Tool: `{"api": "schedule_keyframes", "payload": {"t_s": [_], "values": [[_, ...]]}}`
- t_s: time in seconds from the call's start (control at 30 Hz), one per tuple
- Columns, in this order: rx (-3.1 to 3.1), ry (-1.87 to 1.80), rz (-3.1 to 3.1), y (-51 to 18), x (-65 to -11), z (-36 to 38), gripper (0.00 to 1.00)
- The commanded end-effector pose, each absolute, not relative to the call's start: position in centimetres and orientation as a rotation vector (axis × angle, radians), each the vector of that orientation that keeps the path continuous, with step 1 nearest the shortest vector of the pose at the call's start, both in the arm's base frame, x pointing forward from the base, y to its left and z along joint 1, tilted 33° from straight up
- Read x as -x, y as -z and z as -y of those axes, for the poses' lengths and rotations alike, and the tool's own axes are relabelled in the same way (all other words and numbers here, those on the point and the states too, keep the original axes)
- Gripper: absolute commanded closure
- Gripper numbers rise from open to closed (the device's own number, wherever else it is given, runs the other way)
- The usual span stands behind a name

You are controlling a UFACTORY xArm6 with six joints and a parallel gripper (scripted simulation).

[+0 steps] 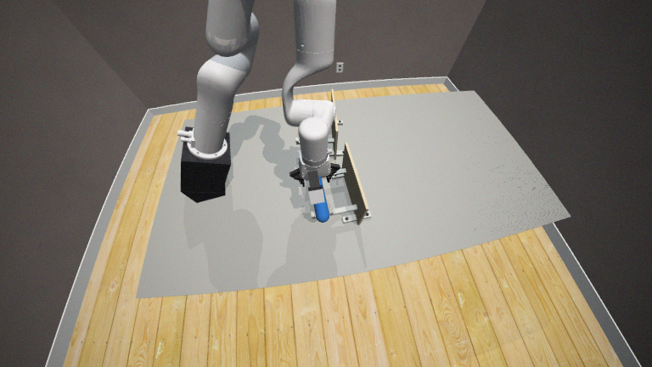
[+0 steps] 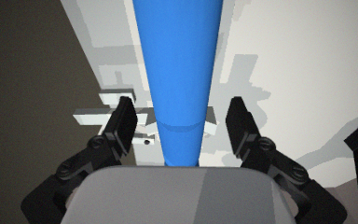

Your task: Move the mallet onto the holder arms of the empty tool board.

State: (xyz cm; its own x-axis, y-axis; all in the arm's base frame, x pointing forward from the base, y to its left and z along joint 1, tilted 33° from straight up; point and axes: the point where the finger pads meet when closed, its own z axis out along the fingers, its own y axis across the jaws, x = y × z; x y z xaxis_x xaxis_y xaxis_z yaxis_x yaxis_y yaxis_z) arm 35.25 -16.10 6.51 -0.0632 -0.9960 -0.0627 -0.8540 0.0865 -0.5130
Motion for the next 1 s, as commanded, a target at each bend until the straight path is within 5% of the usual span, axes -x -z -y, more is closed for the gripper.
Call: {"api": "schedule_keyframes", "payload": {"t_s": [0.0, 0.37, 0.4, 0.97], "values": [[1.810, 0.515, -1.962, -6.24, -35.55, 16.19, 0.00], [1.810, 0.515, -1.962, -6.23, -35.55, 16.19, 0.00], [1.810, 0.515, -1.962, -6.23, -35.55, 16.19, 1.00], [1.810, 0.515, -1.962, -6.23, -35.55, 16.19, 1.00]]}}
